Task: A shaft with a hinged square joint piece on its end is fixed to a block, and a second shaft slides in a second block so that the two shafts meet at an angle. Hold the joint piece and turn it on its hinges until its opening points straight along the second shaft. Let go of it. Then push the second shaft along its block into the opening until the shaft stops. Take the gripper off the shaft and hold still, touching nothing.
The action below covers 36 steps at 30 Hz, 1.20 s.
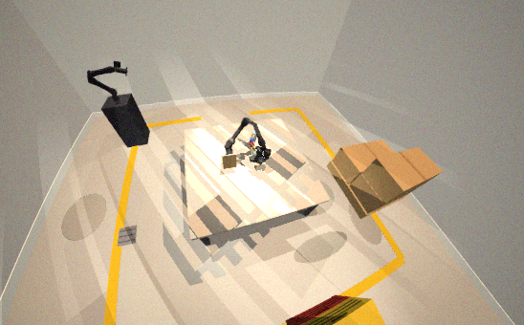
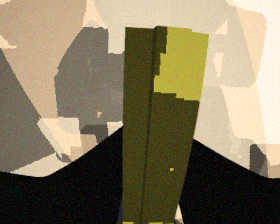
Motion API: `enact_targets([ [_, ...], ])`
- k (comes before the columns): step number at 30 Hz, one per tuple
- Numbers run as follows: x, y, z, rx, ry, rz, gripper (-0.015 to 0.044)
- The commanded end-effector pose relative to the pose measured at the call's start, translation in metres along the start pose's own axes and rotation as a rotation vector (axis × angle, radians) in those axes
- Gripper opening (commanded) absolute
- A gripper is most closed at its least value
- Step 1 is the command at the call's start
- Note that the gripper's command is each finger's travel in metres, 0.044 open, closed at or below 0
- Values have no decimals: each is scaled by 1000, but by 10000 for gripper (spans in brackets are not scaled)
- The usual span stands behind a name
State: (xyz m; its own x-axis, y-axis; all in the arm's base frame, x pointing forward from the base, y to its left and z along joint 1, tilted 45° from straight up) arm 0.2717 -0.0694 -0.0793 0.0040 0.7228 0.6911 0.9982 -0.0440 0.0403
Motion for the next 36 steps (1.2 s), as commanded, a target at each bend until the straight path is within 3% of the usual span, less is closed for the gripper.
enact_targets([
  [1,5,0,3,-2,15,-5,0],
  [12,0,0,0,0,0,0,0],
  [15,0,0,0,0,0,0,67],
  [20,0,0,0,0,0,0,67],
  [34,0,0,0,0,0,0,434],
  [36,0,0,0,0,0,0,440],
])
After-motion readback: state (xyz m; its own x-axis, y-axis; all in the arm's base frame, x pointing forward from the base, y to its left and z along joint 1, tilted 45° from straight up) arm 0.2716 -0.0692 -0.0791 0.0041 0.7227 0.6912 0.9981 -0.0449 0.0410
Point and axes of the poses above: the point midway between the two fingers, 35 mm back from their tips, its own z axis out along the fingers, its own y axis across the jaws, x = y × z, the point moved 3 cm from there along -z, back along the fingers
